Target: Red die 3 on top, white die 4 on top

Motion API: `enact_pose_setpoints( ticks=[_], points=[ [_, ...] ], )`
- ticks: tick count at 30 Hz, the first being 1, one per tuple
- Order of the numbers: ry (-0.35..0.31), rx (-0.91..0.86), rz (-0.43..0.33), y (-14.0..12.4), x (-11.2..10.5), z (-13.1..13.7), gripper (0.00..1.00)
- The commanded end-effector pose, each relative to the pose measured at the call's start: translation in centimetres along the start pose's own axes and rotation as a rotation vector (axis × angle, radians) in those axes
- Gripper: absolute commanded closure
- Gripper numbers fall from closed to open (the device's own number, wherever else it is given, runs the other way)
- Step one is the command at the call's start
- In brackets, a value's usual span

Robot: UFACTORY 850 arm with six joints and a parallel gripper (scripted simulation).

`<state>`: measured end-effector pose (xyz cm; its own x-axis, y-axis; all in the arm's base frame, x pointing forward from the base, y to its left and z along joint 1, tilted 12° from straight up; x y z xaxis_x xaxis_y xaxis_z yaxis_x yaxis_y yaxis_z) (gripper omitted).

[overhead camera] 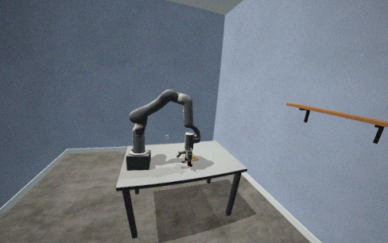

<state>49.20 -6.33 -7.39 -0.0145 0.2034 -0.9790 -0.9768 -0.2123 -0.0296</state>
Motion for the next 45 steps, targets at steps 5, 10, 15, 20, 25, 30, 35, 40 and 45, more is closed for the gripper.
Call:
enact_pose_setpoints(
  ticks=[5, 10, 15, 20, 25, 30, 35, 40, 45],
  points=[
    [0.001, 0.000, -0.002, -0.1, -0.1, 0.0, 0.00],
    [0.001, 0.000, -0.002, -0.1, -0.1, 0.0, 0.00],
    [0.001, 0.000, -0.002, -0.1, -0.1, 0.0, 0.00],
    [0.001, 0.000, -0.002, 0.0, -0.1, 0.0, 0.00],
    [0.001, 0.000, -0.002, 0.6, -0.1, 1.0, 0.00],
    [0.001, 0.000, -0.002, 1.3, -0.1, 2.1, 0.00],
    [0.001, 0.000, -0.002, 2.8, -0.1, 4.3, 0.00],
    [0.001, 0.000, -0.002, 4.2, -0.1, 6.5, 0.00],
    [0.001, 0.000, -0.002, 4.8, -0.1, 7.5, 0.00]
  ],
)
Point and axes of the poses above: the point where the finger pads meet when closed, its own x axis out along the fingers, its own z axis across the jaws, y = z × x, the point moved 1 cm from there along -x, back along the fingers, and after that the axes turned 3 degrees about -x, right-handed, at the moved point
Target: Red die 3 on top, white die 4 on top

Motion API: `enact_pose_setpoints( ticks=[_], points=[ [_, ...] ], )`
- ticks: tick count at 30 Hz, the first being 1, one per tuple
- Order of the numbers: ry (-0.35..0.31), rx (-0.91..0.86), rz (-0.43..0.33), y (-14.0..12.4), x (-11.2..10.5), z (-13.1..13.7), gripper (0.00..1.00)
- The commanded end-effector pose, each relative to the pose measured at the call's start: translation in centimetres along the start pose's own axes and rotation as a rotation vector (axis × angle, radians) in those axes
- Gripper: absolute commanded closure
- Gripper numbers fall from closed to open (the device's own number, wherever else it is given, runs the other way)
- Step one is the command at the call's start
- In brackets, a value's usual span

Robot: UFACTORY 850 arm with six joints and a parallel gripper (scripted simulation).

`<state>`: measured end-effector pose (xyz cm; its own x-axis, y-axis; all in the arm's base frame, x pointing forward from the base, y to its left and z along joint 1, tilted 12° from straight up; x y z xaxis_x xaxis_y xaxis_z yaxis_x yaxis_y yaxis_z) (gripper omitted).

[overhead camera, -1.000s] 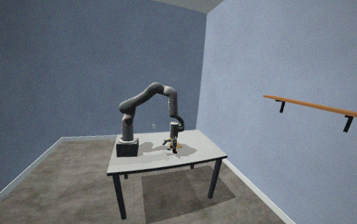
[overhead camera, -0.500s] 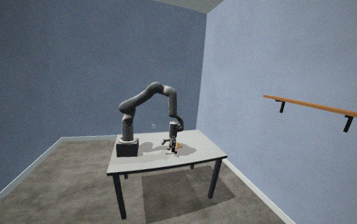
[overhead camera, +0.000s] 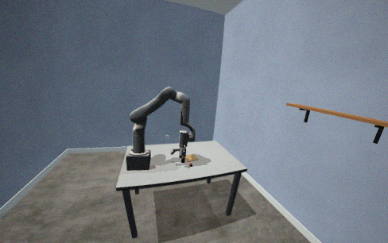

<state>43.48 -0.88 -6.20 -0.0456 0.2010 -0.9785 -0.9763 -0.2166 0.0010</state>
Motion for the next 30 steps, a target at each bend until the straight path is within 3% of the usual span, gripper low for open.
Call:
enact_pose_setpoints(
  ticks=[1, 30],
  points=[
    [0.005, -0.002, -0.033, 0.58, -0.06, 1.03, 0.00],
    [0.005, -0.002, -0.032, 0.97, -0.05, 1.63, 0.00]
  ],
)
Point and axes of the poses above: the point where the finger pads meet when closed, its own x axis out along the fingers, its own z axis across the jaws, y = z × x, the point moved 1 cm from there along -x, back along the fingers, and after that the axes turned 3 degrees about -x, right-handed, at the moved point
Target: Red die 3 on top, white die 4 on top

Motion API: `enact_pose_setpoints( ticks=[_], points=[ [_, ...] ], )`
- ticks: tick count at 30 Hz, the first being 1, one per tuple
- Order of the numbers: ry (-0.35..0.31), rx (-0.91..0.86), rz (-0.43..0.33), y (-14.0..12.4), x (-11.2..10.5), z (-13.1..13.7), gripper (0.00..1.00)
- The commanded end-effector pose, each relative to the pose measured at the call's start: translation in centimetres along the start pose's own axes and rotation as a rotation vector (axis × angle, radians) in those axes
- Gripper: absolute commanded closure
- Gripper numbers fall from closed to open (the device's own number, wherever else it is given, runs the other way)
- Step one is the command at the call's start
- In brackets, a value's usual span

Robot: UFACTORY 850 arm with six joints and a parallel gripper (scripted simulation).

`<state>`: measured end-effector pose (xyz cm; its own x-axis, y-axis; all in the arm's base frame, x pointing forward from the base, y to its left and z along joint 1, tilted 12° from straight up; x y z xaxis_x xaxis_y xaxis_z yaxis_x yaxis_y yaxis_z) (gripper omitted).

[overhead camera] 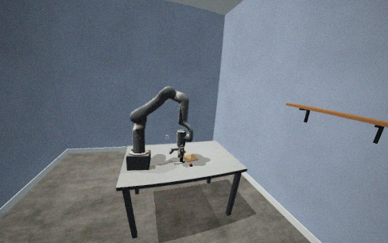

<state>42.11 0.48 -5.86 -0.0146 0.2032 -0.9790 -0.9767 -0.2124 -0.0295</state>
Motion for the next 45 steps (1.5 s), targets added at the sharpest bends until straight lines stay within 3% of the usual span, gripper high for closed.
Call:
enact_pose_setpoints(
  ticks=[1, 23, 28, 35, 37, 45],
  points=[
    [0.001, 0.000, -0.002, -0.1, 0.0, 0.0, 0.00],
    [0.001, 0.000, -0.002, -0.3, 0.0, 0.6, 0.00],
    [0.001, 0.000, -0.002, -1.3, 0.0, 3.3, 0.00],
    [0.001, 0.000, -0.002, -3.4, 0.0, 8.9, 0.00],
    [0.001, 0.000, -0.002, -3.4, 0.0, 8.9, 0.00],
    [0.001, 0.000, -0.002, -5.7, 0.0, 15.2, 0.00]
  ],
)
Point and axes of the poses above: the point where the finger pads meet when closed, its own x axis out along the fingers, its own z axis across the jaws, y = z × x, the point moved 1 cm from there along -x, back along the fingers, and after that the axes turned 3 degrees about -x, right-handed, at the moved point
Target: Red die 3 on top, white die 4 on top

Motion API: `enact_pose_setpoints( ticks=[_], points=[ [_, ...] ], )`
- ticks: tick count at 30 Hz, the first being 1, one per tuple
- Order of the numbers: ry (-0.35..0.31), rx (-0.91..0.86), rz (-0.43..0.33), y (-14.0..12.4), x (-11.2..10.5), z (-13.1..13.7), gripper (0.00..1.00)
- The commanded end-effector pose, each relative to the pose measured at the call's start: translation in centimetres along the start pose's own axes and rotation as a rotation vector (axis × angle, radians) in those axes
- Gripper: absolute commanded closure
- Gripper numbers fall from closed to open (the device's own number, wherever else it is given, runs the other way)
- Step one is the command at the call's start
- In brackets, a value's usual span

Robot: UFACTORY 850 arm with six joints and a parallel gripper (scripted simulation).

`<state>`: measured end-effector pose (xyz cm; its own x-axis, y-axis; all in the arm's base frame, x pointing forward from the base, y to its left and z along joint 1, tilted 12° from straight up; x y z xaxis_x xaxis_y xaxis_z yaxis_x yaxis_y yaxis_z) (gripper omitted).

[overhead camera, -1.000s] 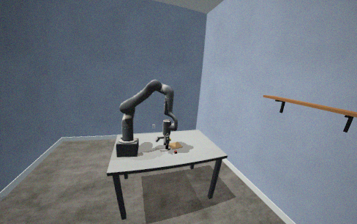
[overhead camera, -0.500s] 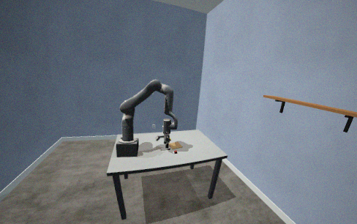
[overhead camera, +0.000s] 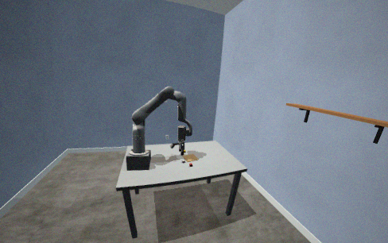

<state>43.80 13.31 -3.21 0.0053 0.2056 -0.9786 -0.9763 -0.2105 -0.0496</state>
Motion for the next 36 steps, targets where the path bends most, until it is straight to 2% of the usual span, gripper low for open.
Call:
enact_pose_setpoints(
  ticks=[1, 7, 15, 36],
  points=[
    [-0.001, 0.002, 0.018, -1.5, 0.0, 3.4, 0.00],
    [-0.001, 0.002, 0.018, -2.7, 0.0, 6.7, 0.00],
    [-0.001, 0.002, 0.018, -3.3, 0.0, 8.4, 0.00],
    [-0.001, 0.002, 0.018, -3.5, 0.0, 8.8, 0.00]
  ],
)
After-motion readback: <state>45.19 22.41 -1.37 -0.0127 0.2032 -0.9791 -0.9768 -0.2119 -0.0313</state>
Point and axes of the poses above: the point where the finger pads meet when closed, its own x axis out along the fingers, its own z axis across the jaws, y = z × x, the point moved 1 cm from there along -x, back along the fingers, and after that the axes turned 3 degrees about -x, right-handed, at the moved point
